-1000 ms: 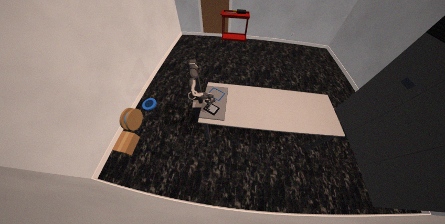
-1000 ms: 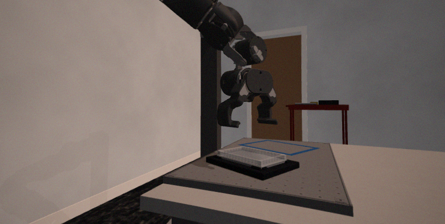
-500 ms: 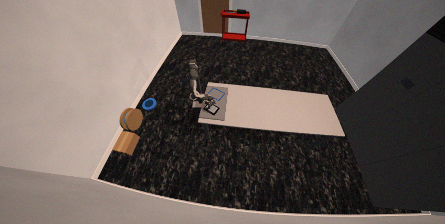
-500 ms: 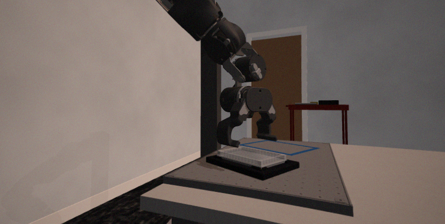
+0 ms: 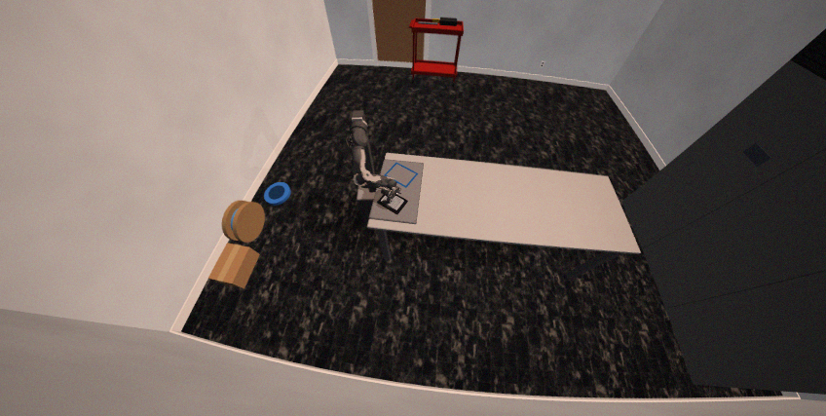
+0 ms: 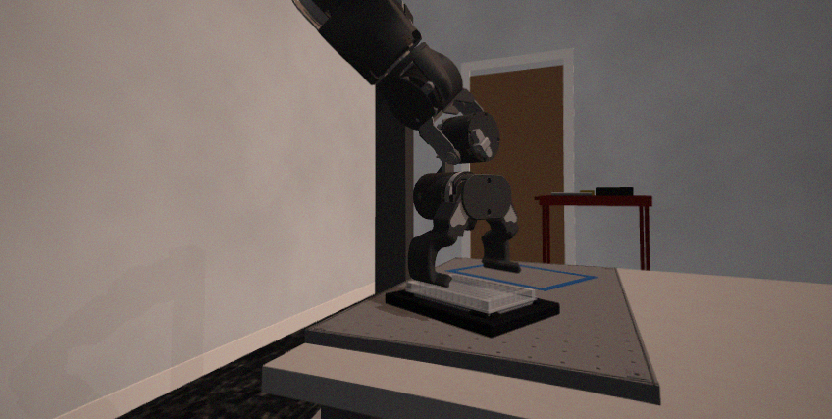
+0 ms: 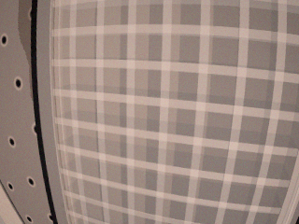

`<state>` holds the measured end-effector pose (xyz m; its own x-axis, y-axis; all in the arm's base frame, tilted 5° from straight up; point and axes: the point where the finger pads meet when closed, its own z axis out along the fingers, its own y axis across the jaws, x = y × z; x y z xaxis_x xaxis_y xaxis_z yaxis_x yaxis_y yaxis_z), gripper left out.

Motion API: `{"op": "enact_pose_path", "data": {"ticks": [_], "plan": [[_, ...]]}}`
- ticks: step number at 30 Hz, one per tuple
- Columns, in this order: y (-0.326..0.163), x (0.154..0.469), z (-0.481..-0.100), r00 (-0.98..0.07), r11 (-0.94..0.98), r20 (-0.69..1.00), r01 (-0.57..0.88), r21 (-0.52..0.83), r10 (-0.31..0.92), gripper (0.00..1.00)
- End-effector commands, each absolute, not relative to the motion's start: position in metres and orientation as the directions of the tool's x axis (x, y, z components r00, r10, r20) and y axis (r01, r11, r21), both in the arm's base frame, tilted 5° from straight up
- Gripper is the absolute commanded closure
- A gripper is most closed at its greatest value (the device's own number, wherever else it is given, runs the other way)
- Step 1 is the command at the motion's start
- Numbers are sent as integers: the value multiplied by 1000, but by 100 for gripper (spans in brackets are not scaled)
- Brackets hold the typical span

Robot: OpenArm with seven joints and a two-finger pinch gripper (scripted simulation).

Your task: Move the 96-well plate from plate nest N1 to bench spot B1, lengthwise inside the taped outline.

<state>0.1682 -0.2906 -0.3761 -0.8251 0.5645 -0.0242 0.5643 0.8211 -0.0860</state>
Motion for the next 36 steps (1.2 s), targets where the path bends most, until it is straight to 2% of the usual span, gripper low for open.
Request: {"op": "enact_pose_path", "data": {"ticks": [1, 19, 24, 36], "plan": [[-291, 169, -376, -824, 820, -30, 567, -81, 566, 23], [-291, 169, -374, -824, 820, -30, 567, -81, 566, 23], [-292, 168, -395, -824, 820, -30, 567, -77, 566, 23], [-292, 168, -395, -824, 820, -30, 567, -77, 566, 23]]}}
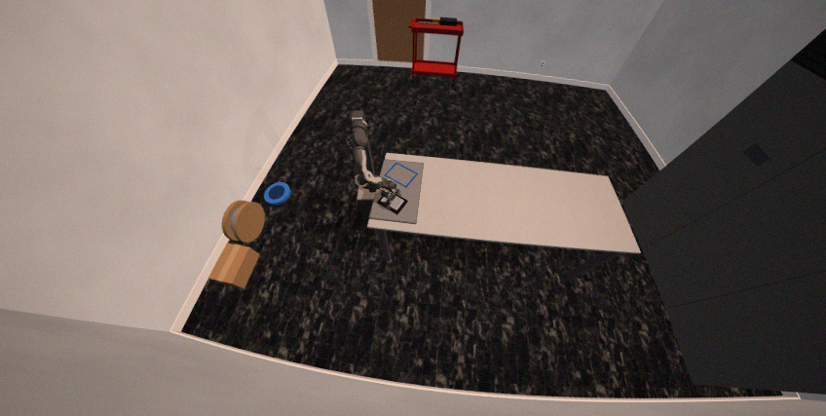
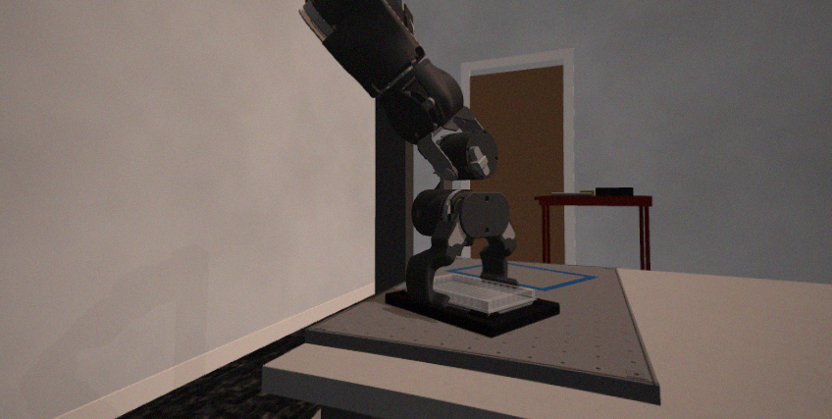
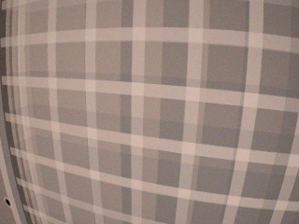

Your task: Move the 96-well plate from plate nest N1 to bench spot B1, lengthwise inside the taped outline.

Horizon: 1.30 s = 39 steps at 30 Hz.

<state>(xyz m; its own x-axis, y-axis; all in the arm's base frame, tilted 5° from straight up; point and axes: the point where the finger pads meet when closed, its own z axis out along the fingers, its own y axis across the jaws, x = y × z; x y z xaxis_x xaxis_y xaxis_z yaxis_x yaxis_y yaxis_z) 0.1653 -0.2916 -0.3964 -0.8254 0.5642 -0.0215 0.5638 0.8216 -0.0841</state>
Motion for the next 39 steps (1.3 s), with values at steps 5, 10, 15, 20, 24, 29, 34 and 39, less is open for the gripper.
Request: {"op": "enact_pose_path", "data": {"ticks": [5, 10, 15, 20, 24, 29, 34, 39], "plan": [[-295, 170, -392, -822, 819, -32, 569, -80, 568, 23], [-295, 170, -392, -822, 819, -32, 569, -80, 568, 23], [-295, 170, -392, -822, 819, -32, 569, -80, 568, 23], [-295, 168, -393, -822, 818, -31, 569, -84, 568, 23], [-294, 166, -393, -822, 818, -30, 569, -87, 569, 23], [-294, 166, -393, -822, 818, -30, 569, -87, 569, 23], [-294, 166, -393, -822, 818, -30, 569, -87, 569, 23], [-292, 168, -393, -824, 820, -29, 567, -78, 566, 40]]}}
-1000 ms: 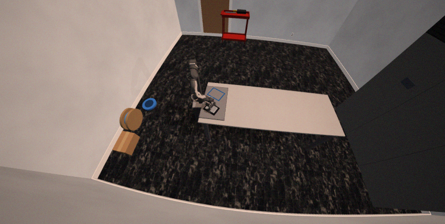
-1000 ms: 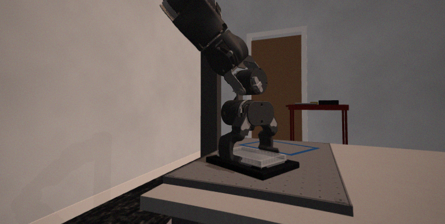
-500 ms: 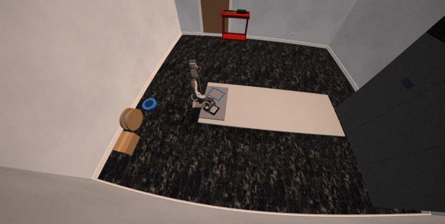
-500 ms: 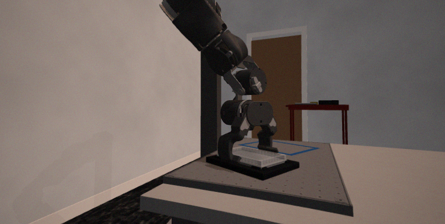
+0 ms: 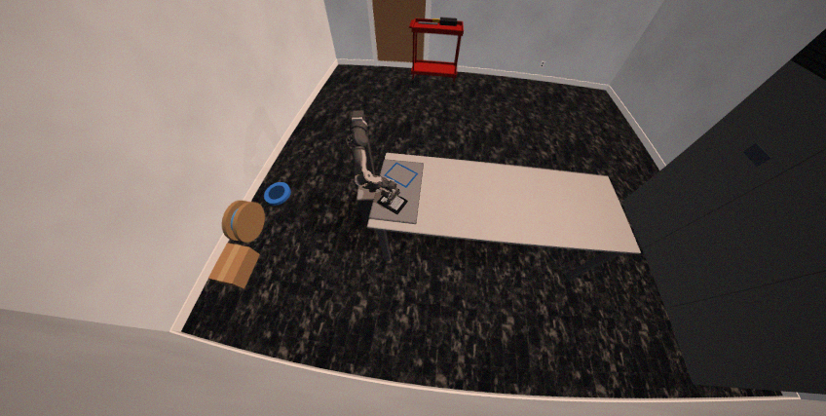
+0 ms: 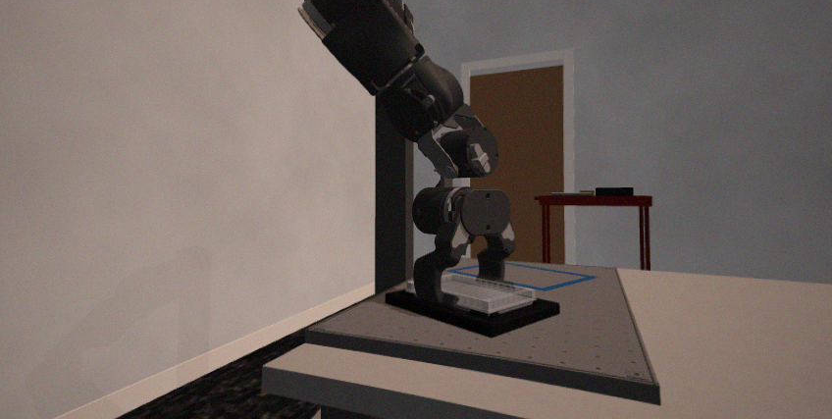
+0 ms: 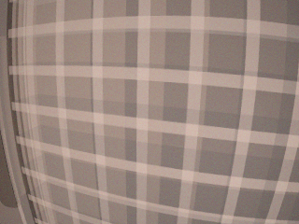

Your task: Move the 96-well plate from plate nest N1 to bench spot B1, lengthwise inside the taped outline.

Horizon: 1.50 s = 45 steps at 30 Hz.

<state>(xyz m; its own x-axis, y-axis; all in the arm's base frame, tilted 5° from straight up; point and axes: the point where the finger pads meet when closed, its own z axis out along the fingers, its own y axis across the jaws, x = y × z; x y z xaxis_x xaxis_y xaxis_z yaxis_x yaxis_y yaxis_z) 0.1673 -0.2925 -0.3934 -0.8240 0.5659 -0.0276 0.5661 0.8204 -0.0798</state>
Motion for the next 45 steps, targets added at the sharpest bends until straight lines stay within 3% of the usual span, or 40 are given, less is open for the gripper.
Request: {"op": "enact_pose_path", "data": {"ticks": [1, 10, 12, 20, 45], "plan": [[-292, 168, -393, -824, 820, -29, 567, -78, 566, 43], [-292, 168, -393, -824, 820, -29, 567, -78, 566, 73], [-292, 168, -393, -824, 820, -29, 567, -78, 566, 73], [-293, 168, -393, -824, 820, -29, 567, -79, 566, 100], [-293, 168, -393, -824, 820, -29, 567, -79, 566, 100]]}}
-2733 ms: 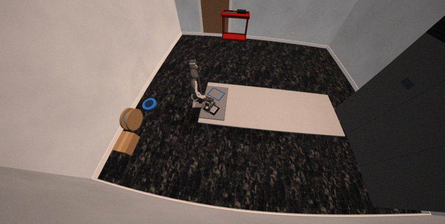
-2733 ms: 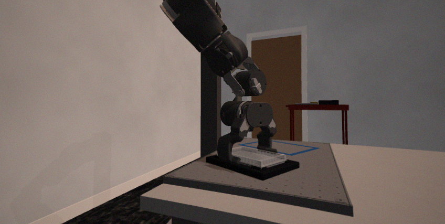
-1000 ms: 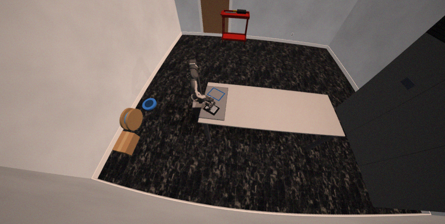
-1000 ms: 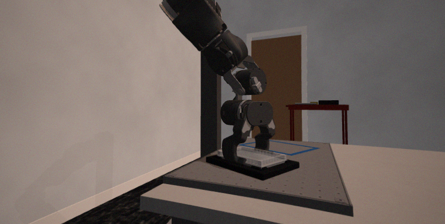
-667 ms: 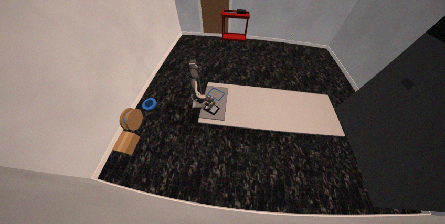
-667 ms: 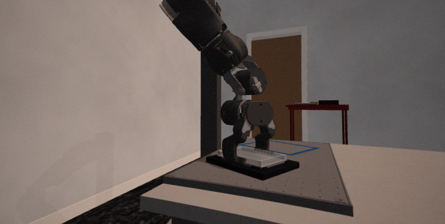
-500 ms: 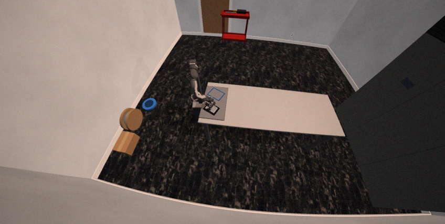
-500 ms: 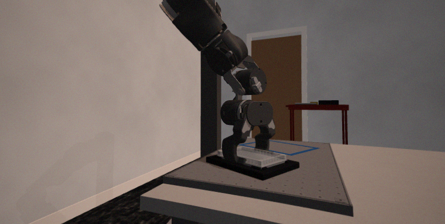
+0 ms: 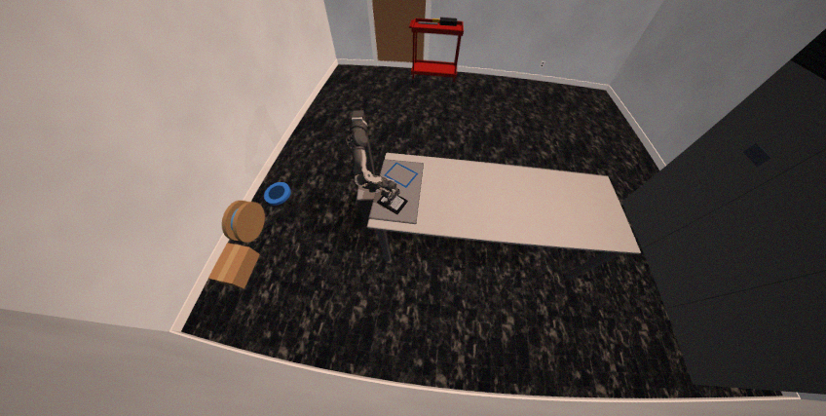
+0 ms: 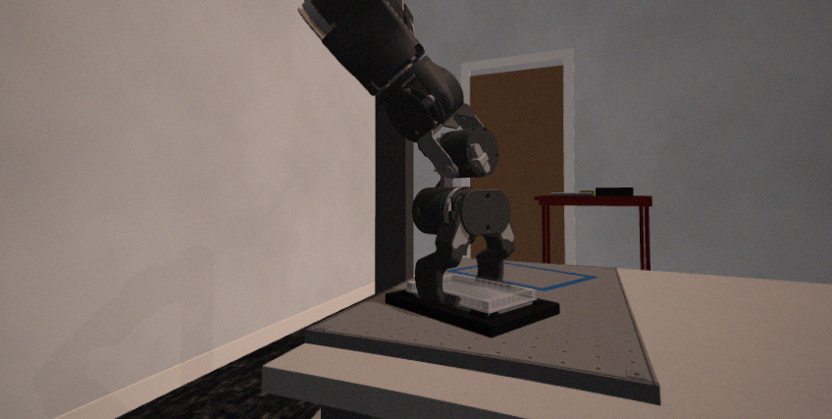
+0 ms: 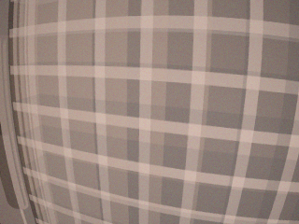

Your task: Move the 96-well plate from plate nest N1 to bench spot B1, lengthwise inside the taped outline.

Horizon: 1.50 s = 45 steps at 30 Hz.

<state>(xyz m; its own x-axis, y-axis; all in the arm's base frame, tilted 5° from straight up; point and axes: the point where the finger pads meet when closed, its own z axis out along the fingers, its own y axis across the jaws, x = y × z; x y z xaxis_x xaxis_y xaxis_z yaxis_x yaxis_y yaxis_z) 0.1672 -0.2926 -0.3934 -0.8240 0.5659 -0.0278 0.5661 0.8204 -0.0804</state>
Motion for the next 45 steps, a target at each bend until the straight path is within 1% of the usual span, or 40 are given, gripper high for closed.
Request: {"op": "enact_pose_path", "data": {"ticks": [1, 6, 18, 23, 35, 40, 45], "plan": [[-293, 168, -393, -824, 820, -29, 567, -79, 566, 100], [-291, 170, -362, -823, 819, -31, 567, -83, 567, 100], [-291, 170, -362, -823, 819, -31, 567, -83, 567, 100], [-288, 171, -330, -824, 820, -32, 567, -83, 566, 100], [-288, 171, -330, -824, 820, -32, 567, -83, 566, 100], [-285, 169, -299, -824, 820, -32, 566, -83, 566, 100], [-285, 169, -299, -824, 820, -32, 566, -83, 566, 100]]}}
